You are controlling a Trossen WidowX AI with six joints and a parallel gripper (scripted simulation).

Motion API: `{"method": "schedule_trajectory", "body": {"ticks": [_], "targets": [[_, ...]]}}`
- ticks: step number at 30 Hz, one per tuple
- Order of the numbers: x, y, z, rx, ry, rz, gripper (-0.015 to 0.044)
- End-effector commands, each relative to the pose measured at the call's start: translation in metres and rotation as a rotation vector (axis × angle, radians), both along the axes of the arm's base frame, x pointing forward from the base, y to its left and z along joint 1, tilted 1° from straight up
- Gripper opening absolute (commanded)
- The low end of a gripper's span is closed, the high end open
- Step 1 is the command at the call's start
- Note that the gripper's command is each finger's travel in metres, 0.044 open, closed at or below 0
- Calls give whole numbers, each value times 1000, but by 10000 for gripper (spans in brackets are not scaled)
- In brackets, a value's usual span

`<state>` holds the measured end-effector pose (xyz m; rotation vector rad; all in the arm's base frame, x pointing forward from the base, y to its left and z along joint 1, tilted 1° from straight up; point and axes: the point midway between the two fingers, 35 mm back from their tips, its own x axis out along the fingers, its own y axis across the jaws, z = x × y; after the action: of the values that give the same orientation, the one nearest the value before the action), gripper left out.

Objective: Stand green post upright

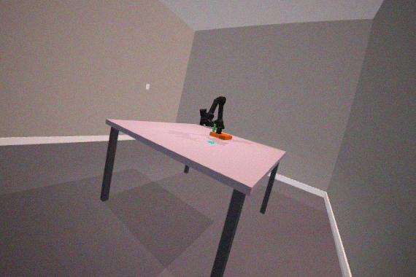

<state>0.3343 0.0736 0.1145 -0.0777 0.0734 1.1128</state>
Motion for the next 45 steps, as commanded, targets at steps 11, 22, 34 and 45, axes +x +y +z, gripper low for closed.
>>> {"method": "schedule_trajectory", "body": {"ticks": [11,22,34,45], "targets": [[0,-1,-43,4,8,3,23],[-5,0,-73,4,9,3,23],[-5,0,-94,4,11,-1,23],[-5,0,-94,4,11,-1,75]]}}
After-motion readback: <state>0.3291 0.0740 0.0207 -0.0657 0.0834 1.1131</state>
